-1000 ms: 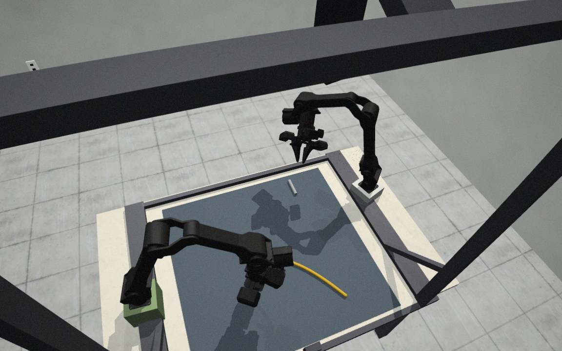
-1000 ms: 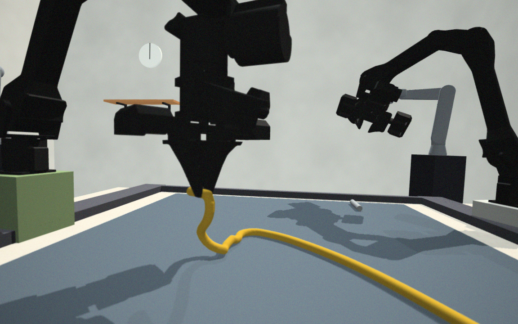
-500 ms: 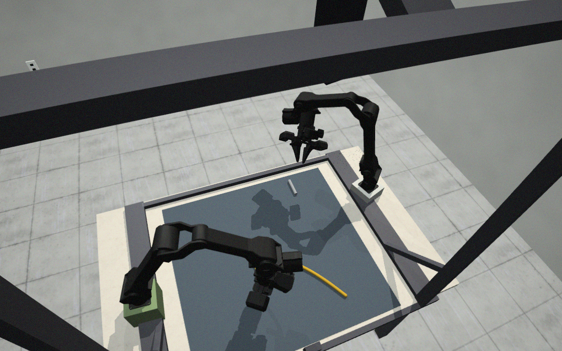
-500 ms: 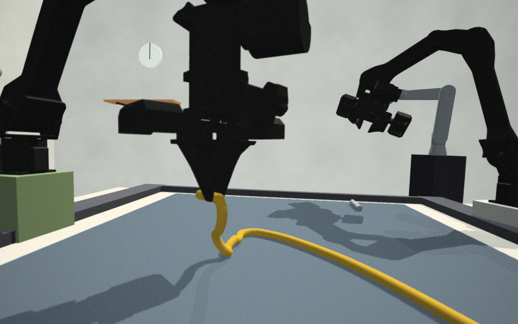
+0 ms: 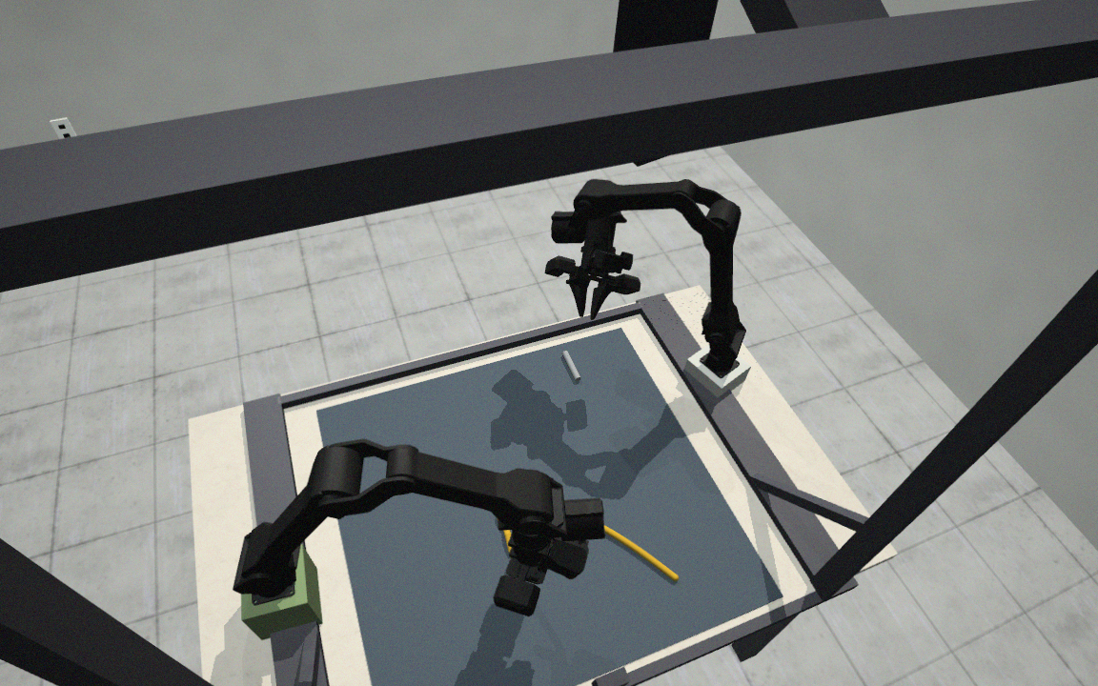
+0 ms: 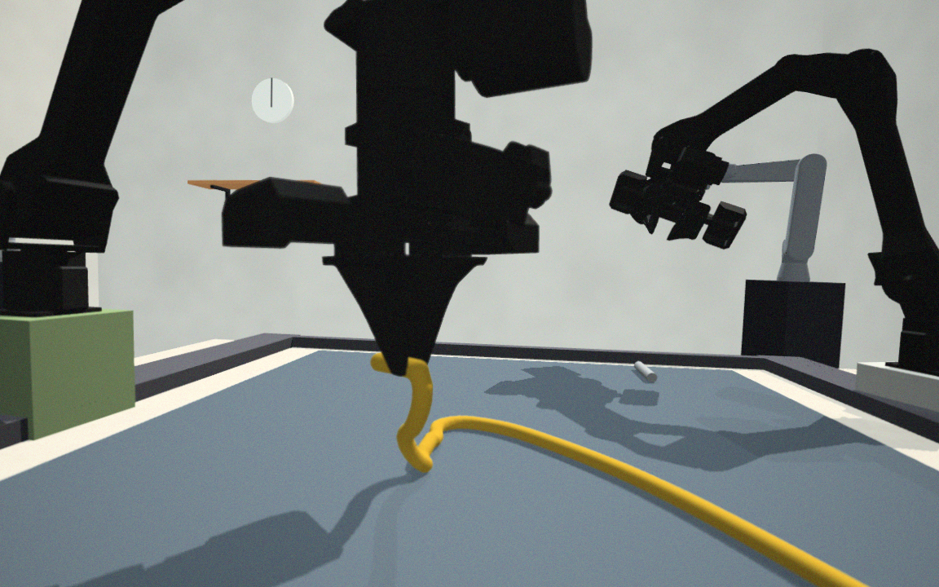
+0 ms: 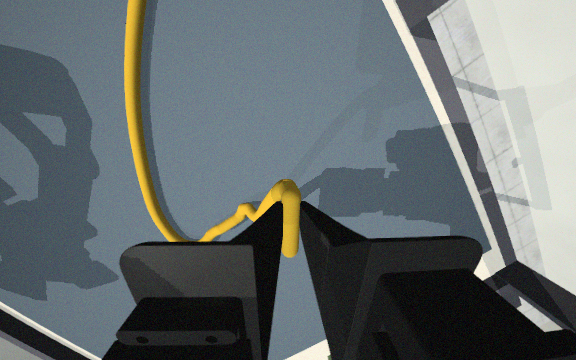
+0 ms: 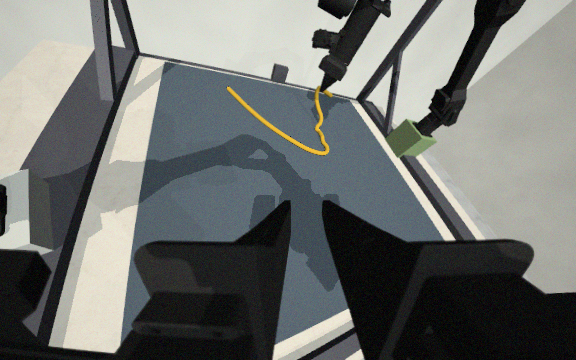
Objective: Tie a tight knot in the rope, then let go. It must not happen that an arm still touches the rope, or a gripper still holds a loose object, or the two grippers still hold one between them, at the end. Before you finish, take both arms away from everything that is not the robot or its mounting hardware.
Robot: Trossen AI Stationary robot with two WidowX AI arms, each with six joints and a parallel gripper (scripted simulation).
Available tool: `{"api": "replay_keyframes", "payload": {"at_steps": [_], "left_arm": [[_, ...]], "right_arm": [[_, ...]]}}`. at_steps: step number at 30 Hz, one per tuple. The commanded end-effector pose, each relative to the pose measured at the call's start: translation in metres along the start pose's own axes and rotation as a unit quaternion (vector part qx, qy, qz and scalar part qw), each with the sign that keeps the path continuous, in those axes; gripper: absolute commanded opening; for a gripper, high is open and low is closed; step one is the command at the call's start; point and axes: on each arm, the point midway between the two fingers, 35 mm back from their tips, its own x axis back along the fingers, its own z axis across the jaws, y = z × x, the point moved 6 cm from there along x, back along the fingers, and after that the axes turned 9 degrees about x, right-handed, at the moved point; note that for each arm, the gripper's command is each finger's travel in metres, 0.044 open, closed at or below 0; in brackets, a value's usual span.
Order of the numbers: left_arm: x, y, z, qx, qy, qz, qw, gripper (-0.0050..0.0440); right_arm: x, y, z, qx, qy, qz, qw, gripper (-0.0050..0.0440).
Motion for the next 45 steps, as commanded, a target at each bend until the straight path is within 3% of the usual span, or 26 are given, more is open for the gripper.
{"api": "replay_keyframes", "payload": {"at_steps": [1,29,45], "left_arm": [[-0.002,-0.001,0.009,0.006,0.018,-0.038,0.999,0.0045],[-0.049,-0.013,0.056,0.033,0.117,-0.222,0.967,0.0045],[-0.057,-0.008,0.073,0.034,0.120,-0.227,0.966,0.0045]], "right_arm": [[0.003,0.005,-0.003,0.010,-0.005,0.005,1.000,0.0100],[0.003,0.005,-0.003,0.010,-0.005,0.005,1.000,0.0100],[0.003,0.005,-0.003,0.010,-0.005,0.005,1.000,0.0100]]}}
